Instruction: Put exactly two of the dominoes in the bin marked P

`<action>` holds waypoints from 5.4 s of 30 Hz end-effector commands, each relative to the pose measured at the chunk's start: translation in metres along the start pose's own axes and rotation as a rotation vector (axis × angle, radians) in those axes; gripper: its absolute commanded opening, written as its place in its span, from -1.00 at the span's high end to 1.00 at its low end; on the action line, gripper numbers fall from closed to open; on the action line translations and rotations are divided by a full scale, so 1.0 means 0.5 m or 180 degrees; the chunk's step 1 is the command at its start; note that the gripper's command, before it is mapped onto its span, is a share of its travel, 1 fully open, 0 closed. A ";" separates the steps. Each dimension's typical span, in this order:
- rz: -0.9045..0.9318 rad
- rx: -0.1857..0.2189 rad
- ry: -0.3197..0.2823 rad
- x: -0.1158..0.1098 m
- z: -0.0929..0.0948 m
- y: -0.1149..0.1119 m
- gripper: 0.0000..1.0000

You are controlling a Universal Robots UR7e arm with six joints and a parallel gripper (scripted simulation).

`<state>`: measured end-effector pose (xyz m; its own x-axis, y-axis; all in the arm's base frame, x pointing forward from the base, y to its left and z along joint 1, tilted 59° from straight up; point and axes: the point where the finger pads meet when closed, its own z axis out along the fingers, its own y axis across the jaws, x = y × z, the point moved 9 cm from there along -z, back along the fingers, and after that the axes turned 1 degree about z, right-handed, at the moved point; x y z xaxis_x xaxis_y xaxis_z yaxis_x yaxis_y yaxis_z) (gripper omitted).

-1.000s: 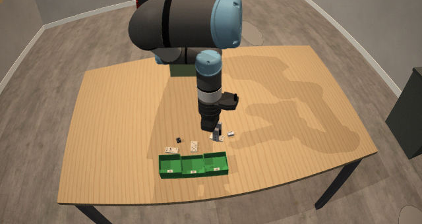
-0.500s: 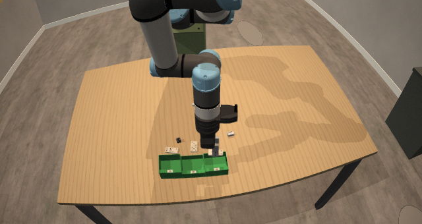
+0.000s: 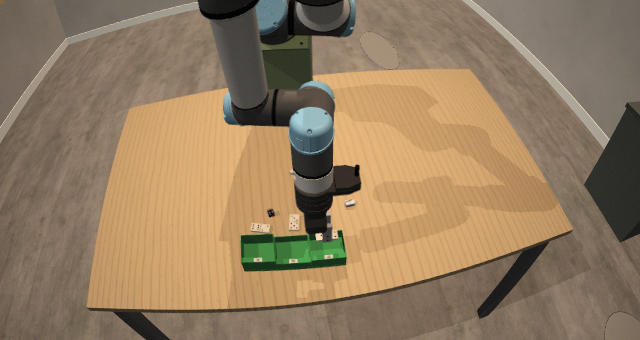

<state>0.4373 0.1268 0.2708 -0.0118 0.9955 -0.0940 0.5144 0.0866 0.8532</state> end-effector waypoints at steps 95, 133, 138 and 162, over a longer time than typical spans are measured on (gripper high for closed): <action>-0.0013 0.0029 0.0004 0.003 0.062 -0.003 -0.31; 0.0637 0.0025 -0.0004 -0.120 -0.001 -0.061 -0.57; 0.0633 0.0025 -0.0004 -0.192 -0.001 -0.097 -0.57; 0.0619 0.0016 0.0002 -0.341 0.000 -0.168 -0.57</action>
<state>0.3942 -0.0566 0.2132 0.1145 0.9906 0.0745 0.5116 -0.1231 0.8504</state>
